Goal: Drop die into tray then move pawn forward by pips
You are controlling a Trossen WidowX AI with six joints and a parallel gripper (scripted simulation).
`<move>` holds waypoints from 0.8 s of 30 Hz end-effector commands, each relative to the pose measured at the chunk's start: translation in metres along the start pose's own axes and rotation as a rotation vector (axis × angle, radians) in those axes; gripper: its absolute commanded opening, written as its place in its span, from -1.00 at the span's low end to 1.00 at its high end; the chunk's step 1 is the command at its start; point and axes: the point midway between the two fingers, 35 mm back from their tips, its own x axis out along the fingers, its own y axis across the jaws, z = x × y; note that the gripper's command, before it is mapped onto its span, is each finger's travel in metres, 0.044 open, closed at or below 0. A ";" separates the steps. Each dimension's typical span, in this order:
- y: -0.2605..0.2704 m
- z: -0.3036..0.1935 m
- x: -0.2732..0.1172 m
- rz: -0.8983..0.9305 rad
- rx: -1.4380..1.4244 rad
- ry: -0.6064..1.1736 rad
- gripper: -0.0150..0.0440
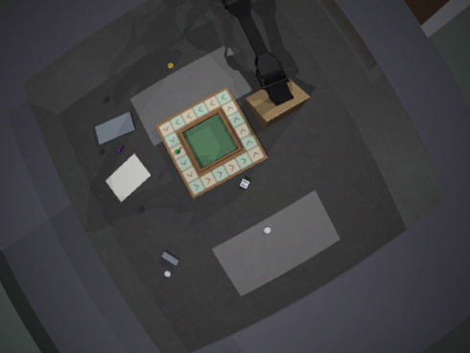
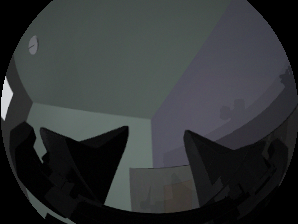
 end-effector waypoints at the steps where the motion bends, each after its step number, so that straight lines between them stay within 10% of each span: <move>1: 0.020 -0.034 0.022 0.021 -0.016 0.037 0.44; 24: 0.080 -0.293 0.103 -0.018 0.055 0.349 0.44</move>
